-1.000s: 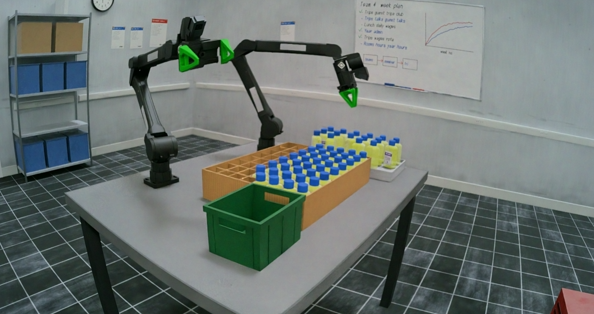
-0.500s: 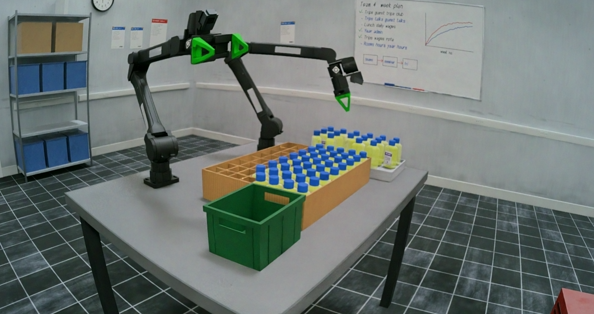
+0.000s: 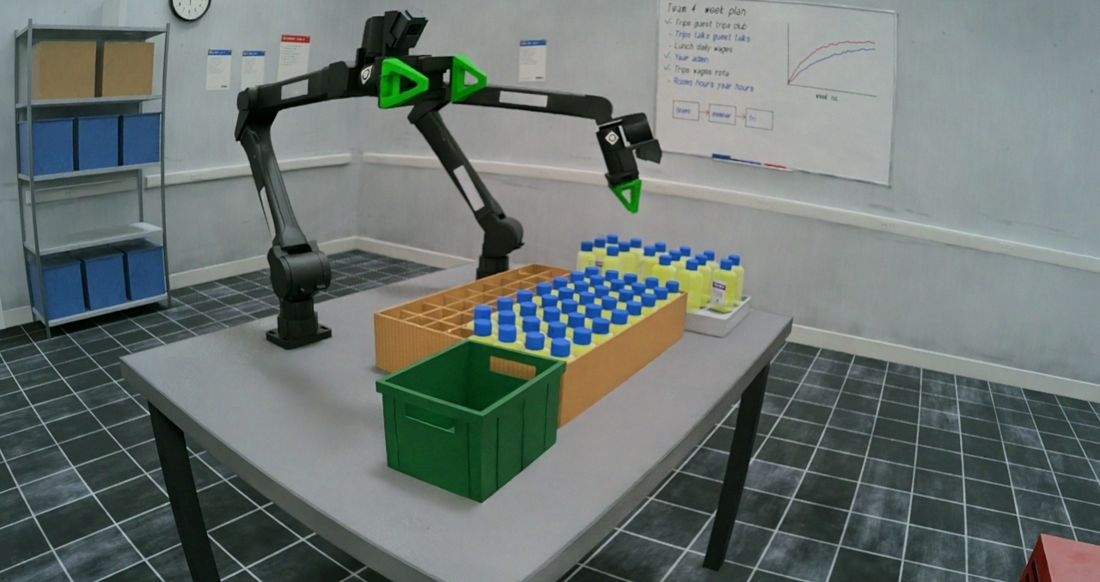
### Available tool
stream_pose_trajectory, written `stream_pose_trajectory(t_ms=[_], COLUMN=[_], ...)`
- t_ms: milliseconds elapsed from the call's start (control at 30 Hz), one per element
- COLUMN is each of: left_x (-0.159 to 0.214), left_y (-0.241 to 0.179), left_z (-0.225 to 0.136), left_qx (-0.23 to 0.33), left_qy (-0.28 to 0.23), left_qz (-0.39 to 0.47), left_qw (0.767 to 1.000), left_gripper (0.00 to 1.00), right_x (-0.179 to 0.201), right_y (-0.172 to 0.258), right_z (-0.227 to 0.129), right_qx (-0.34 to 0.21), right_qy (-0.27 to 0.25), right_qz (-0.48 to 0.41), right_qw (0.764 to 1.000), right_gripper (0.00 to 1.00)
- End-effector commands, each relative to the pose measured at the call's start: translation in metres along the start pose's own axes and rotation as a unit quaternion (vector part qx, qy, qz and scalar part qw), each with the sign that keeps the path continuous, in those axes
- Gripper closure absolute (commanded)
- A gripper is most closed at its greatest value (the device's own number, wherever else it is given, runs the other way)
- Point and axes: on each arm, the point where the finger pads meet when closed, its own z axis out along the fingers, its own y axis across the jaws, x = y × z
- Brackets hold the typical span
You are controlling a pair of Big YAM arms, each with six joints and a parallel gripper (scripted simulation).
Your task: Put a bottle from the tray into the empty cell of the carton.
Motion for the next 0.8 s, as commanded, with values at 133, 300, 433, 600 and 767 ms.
stream_pose_trajectory(t_ms=[133, 300, 433, 600, 767], left_x=[-0.001, 0.015, 0.021, 0.027, 0.035], left_y=[0.01, 0.027, 0.036, 0.044, 0.045], left_z=[-0.008, 0.001, 0.004, 0.007, 0.01], left_qx=[-0.019, -0.045, -0.059, -0.073, -0.082], left_qy=[-0.033, -0.032, -0.041, -0.048, -0.053], left_qz=[-0.084, -0.136, -0.171, -0.206, -0.226], left_qw=[0.996, 0.989, 0.983, 0.975, 0.969], left_gripper=[0.56, 0.56, 0.56, 0.56, 0.56], right_x=[-0.059, -0.064, -0.068, -0.071, -0.073], right_y=[0.026, 0.042, 0.054, 0.064, 0.07], right_z=[0.018, 0.029, 0.037, 0.045, 0.051], right_qx=[-0.027, -0.044, -0.057, -0.067, -0.071], right_qy=[-0.053, -0.06, -0.065, -0.069, -0.073], right_qz=[-0.017, -0.026, -0.032, -0.038, -0.041], right_qw=[0.998, 0.997, 0.996, 0.995, 0.994], right_gripper=[0.0, 0.0, 0.0, 0.0, 0.0])
